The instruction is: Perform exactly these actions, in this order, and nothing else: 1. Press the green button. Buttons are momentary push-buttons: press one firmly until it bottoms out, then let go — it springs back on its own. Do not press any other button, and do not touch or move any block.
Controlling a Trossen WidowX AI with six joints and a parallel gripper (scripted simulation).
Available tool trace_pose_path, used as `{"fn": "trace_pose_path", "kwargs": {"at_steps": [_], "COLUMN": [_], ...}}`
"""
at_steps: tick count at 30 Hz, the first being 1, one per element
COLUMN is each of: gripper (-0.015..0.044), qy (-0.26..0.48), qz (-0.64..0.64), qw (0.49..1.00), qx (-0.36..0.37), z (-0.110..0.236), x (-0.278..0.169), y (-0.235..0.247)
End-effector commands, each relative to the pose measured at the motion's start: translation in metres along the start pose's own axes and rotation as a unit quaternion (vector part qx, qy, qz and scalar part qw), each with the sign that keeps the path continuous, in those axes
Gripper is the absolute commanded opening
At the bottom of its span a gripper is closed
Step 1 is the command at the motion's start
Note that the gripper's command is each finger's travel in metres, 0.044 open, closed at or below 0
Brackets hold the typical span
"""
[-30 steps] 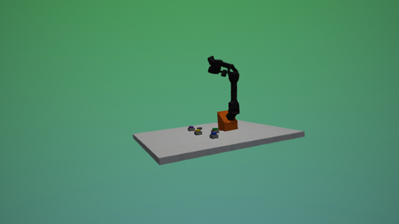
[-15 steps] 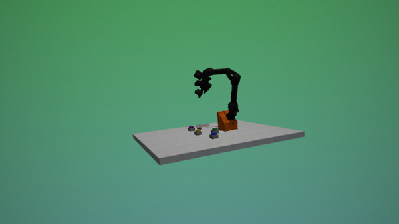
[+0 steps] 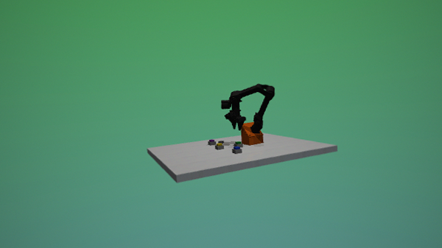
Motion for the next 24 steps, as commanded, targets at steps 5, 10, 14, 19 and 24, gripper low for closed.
{"fn": "trace_pose_path", "kwargs": {"at_steps": [5, 10, 14, 19, 24], "gripper": [0.0295, 0.0164, 0.0059, 0.0020, 0.0020], "qy": [-0.005, -0.004, -0.004, -0.004, -0.004], "qz": [0.012, 0.013, 0.013, 0.013, 0.013], "qw": [1.000, 1.000, 1.000, 1.000, 1.000], "qx": [0.011, 0.013, 0.013, 0.013, 0.013], "z": [-0.041, -0.064, -0.064, -0.064, -0.064], "x": [0.001, -0.001, -0.001, -0.001, -0.001], "y": [0.004, 0.006, 0.006, 0.006, 0.006]}}
Point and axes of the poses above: the point midway between the two fingers, 35 mm back from their tips, its own z axis back along the fingers, its own y axis across the jaws, x = y × z, the point moved 8 cm from there along z, back along the fingers, and after that the axes turned 4 degrees about z, right-handed, at the moved point
